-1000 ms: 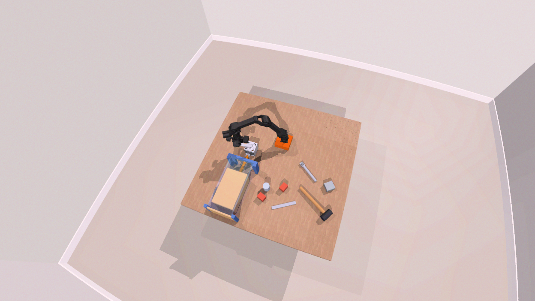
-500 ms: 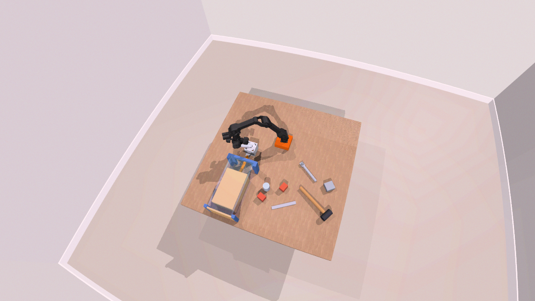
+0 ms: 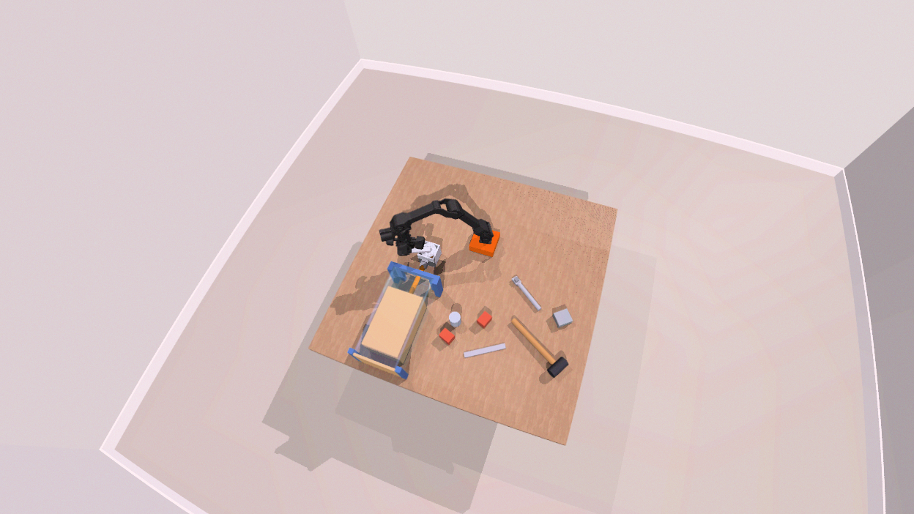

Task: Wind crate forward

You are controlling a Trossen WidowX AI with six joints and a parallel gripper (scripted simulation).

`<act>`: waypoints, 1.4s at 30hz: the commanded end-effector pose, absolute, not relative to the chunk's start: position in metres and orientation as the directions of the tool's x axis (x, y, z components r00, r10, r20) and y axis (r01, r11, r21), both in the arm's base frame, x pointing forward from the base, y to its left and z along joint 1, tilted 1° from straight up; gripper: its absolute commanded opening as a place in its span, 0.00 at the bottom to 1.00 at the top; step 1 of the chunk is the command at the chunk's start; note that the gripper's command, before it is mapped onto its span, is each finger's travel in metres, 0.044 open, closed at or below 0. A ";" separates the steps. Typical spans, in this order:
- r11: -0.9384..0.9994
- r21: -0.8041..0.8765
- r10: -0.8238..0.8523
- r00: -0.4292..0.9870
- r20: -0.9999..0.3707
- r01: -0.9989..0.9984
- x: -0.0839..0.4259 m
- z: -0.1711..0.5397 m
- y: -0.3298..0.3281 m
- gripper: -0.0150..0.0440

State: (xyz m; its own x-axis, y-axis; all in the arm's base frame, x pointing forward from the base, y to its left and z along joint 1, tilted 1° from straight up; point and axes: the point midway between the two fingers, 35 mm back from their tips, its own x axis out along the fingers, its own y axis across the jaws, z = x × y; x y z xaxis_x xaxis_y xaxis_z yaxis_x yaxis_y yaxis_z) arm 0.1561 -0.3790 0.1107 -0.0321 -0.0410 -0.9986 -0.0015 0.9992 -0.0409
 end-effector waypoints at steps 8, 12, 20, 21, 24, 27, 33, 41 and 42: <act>0.999 -0.026 -0.026 0.006 -1.000 -0.037 0.189 0.109 -0.365 0.25; 0.999 -0.026 -0.026 0.006 -1.000 -0.037 0.192 0.109 -0.363 0.25; 0.999 -0.026 -0.026 0.007 -1.000 -0.037 0.198 0.109 -0.358 0.25; 0.999 -0.026 -0.025 0.007 -1.000 -0.037 0.198 0.109 -0.358 0.25; 0.999 -0.026 -0.025 0.007 -1.000 -0.037 0.201 0.109 -0.356 0.25; 0.999 -0.025 -0.025 0.007 -1.000 -0.037 0.204 0.109 -0.353 0.25; 0.999 -0.025 -0.025 0.008 -1.000 -0.037 0.208 0.109 -0.349 0.25; 0.999 -0.024 -0.024 0.008 -1.000 -0.037 0.213 0.108 -0.342 0.25; 0.999 -0.024 -0.024 0.008 -1.000 -0.037 0.214 0.108 -0.341 0.25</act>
